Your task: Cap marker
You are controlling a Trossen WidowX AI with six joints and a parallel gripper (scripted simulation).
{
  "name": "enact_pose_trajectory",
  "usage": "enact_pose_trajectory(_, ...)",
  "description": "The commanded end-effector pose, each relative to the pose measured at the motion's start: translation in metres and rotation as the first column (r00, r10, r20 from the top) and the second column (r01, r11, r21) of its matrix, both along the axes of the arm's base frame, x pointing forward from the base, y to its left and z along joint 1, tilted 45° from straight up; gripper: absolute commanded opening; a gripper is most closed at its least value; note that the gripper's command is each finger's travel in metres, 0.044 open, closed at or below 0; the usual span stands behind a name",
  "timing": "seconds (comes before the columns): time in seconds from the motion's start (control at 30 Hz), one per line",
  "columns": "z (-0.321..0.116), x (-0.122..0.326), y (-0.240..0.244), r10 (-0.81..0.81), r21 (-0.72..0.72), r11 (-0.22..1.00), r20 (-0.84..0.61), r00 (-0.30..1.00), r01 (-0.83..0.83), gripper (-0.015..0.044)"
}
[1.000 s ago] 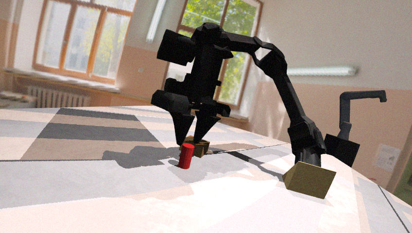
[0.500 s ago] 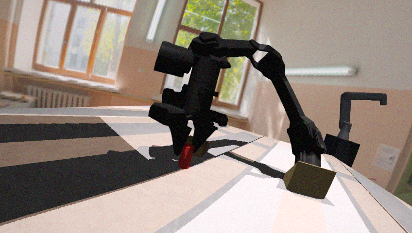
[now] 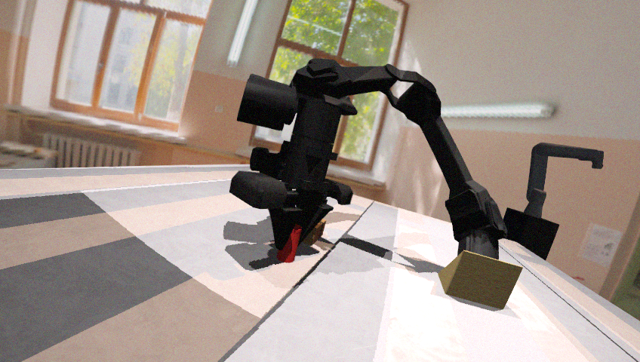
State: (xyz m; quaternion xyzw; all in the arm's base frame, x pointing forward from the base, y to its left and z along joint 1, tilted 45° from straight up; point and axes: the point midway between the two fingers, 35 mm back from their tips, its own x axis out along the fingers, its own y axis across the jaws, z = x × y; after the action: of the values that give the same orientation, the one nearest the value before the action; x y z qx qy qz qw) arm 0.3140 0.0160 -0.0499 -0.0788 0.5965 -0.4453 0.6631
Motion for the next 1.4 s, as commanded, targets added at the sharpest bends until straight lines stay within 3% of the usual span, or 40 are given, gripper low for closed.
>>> enact_pose_trajectory(0.0,-0.002,-0.001,-0.001,0.005,-0.007,1.0,-0.007,1.0,-0.005,0.0082)
enact_pose_trajectory(0.17,-0.002,-0.001,-0.001,0.005,-0.007,1.0,-0.007,1.0,-0.005,0.0049)
enact_pose_trajectory(0.23,-0.001,0.0,0.0,0.005,-0.007,1.0,-0.007,1.0,-0.005,0.0)
enact_pose_trajectory(1.1,0.043,0.007,0.042,0.005,-0.004,1.0,-0.007,1.0,-0.005,0.0)
enact_pose_trajectory(1.37,0.084,0.015,0.029,0.005,-0.004,1.0,-0.008,1.0,-0.005,0.0)
